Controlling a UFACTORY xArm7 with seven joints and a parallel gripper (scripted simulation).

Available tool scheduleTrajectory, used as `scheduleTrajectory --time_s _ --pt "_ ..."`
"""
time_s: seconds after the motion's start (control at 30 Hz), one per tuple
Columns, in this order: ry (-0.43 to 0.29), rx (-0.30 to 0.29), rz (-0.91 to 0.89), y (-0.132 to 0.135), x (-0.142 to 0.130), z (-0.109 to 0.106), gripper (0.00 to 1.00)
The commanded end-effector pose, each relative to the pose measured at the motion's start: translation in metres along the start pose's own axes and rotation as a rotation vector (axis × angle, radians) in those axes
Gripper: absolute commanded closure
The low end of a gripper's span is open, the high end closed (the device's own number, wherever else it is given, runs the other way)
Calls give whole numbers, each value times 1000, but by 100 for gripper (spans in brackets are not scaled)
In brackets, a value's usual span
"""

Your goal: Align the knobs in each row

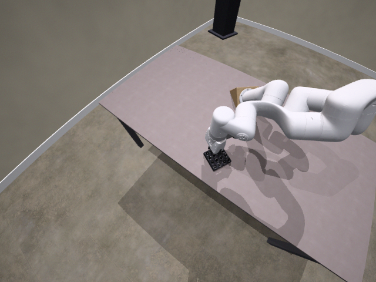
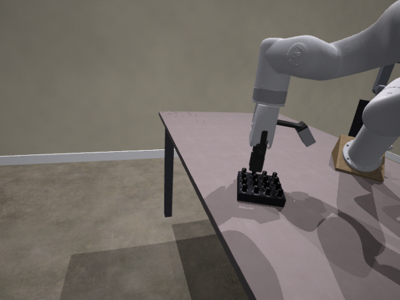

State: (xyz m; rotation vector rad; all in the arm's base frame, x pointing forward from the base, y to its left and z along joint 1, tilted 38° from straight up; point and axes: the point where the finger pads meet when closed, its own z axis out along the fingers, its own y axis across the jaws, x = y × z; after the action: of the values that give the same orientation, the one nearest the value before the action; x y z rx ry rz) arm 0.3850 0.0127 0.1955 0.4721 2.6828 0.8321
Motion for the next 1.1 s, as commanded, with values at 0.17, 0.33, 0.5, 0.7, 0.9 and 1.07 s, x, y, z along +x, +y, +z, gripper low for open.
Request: scheduleTrajectory --time_s 0.17,0.33,0.5,0.7,0.9,1.07 --pt "-3 0 0 0 -1 -1 81" --pt "-3 0 0 0 -1 0 81" --pt "-3 0 0 0 -1 2 81" --pt "-3 0 0 0 -1 5 81" --pt "-3 0 0 0 -1 9 81" --pt "-3 0 0 0 -1 11 81"
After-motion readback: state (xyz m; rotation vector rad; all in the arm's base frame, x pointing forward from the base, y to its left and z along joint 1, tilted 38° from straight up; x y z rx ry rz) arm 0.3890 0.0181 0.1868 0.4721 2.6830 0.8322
